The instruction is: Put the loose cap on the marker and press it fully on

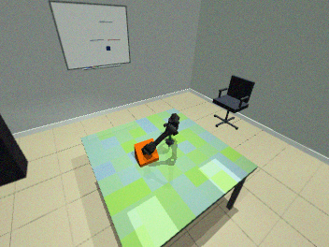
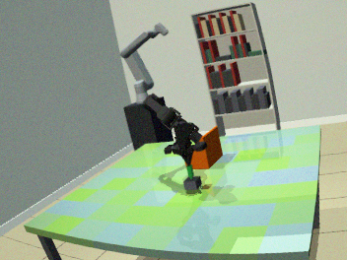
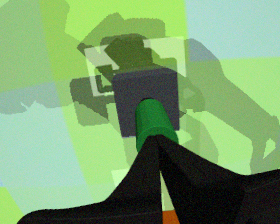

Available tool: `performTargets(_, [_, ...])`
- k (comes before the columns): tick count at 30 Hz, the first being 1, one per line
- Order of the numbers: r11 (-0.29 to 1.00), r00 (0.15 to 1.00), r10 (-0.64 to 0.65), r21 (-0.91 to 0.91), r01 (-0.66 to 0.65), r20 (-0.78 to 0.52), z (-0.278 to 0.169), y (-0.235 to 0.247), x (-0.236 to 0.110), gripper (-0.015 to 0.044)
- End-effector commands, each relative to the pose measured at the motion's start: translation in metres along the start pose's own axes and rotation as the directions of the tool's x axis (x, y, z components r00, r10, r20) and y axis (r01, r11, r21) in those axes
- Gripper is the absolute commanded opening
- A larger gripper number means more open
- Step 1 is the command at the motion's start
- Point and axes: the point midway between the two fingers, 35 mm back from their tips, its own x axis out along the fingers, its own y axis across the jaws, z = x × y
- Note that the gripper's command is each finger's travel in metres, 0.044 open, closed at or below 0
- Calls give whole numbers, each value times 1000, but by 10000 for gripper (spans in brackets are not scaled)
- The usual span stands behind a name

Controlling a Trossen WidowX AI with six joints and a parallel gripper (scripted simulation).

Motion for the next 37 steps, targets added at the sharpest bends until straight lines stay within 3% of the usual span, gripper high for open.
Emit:
performTargets(1, [1000, 1000, -12, -9, 12, -9, -3, -2, 9, 0])
performTargets(11, [1000, 1000, 0, 1, 0, 3, 1, 0, 1, 0])
performTargets(18, [1000, 1000, 2, -1, -2, 2, 2, 2, -78, 0])
performTargets(25, [1000, 1000, 1, -1, -1, 2, 1, 2, -87, 0])
performTargets(37, [1000, 1000, 1, -1, -1, 2, 1, 2, -87, 315])
